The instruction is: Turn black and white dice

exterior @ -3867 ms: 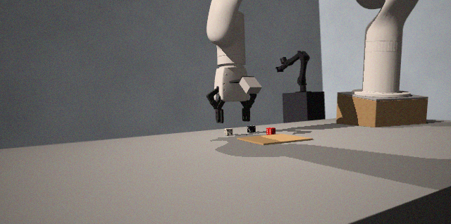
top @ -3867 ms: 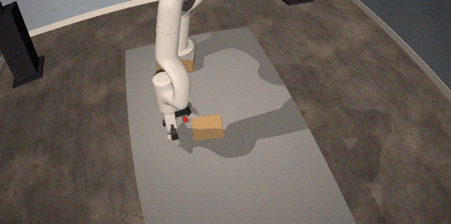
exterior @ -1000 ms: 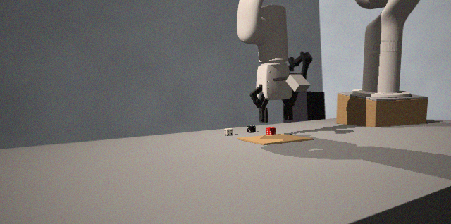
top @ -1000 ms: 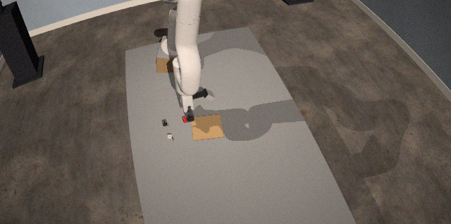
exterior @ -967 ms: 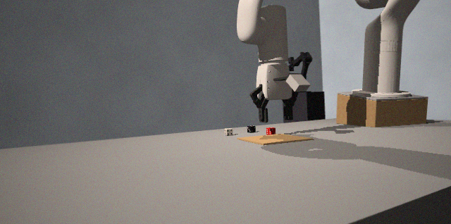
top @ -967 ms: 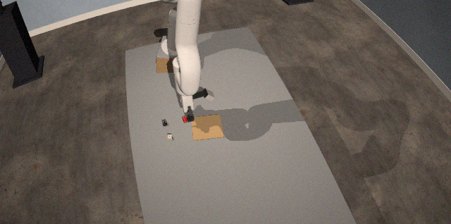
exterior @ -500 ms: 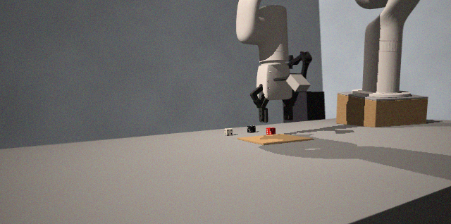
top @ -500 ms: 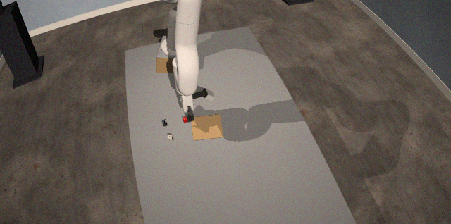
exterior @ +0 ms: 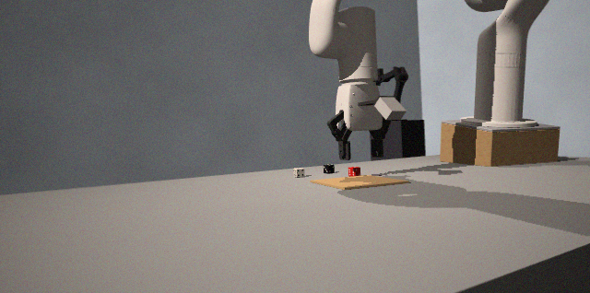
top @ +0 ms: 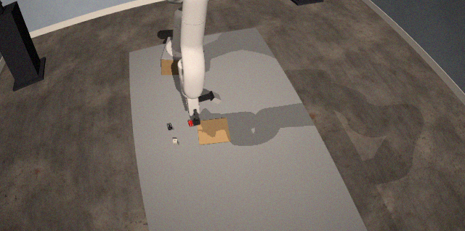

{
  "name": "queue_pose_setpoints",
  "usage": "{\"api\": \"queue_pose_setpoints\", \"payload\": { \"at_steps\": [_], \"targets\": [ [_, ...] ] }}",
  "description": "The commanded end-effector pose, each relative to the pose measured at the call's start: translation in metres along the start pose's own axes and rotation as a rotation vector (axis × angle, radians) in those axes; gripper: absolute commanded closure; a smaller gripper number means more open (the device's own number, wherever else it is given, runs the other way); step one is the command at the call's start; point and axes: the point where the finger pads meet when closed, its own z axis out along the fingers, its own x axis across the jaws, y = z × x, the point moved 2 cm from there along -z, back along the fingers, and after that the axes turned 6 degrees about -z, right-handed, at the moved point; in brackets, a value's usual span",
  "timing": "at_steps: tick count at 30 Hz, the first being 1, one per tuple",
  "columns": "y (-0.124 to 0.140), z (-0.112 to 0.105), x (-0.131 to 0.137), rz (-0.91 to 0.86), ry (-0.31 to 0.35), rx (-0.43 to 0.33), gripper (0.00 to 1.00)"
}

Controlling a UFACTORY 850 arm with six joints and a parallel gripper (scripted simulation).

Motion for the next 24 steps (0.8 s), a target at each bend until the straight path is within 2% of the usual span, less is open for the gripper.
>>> {"api": "queue_pose_setpoints", "payload": {
  "at_steps": [1, 12, 24],
  "targets": [
    [0.000, -0.001, 0.001, 0.000, 0.002, 0.000, 0.00],
    [0.000, -0.011, 0.001, 0.000, 0.002, 0.000, 0.00],
    [0.000, -0.057, 0.001, 0.000, 0.002, 0.000, 0.00]
  ]
}}
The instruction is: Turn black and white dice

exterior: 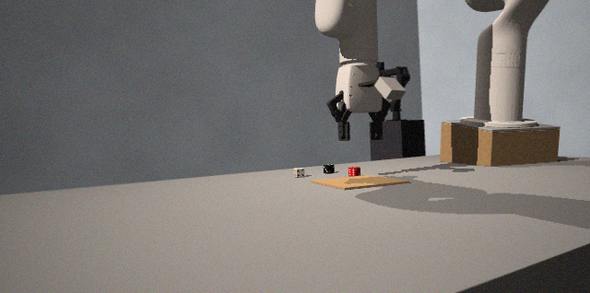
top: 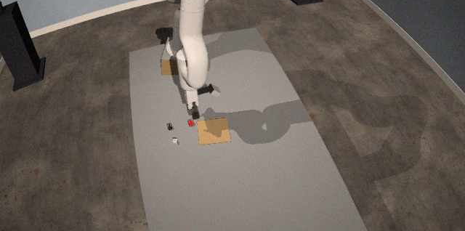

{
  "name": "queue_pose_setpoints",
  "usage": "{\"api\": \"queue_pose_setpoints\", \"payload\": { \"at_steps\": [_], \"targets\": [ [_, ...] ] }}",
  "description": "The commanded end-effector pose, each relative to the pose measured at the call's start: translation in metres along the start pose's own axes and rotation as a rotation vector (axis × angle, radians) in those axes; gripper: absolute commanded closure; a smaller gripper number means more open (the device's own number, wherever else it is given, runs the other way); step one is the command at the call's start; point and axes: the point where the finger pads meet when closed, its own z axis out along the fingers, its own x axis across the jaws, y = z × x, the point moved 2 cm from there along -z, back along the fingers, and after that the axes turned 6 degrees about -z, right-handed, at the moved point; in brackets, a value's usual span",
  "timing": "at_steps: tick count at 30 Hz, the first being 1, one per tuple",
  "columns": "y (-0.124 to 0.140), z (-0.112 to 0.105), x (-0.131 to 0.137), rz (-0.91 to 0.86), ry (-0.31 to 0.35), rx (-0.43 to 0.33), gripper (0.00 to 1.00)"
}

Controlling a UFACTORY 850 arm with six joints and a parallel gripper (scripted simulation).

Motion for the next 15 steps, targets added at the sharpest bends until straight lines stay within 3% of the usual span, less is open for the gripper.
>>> {"api": "queue_pose_setpoints", "payload": {
  "at_steps": [1, 15],
  "targets": [
    [0.000, -0.022, 0.002, 0.001, -0.020, 0.000, 0.00],
    [0.000, -0.069, 0.003, 0.001, -0.020, 0.000, 0.00]
  ]
}}
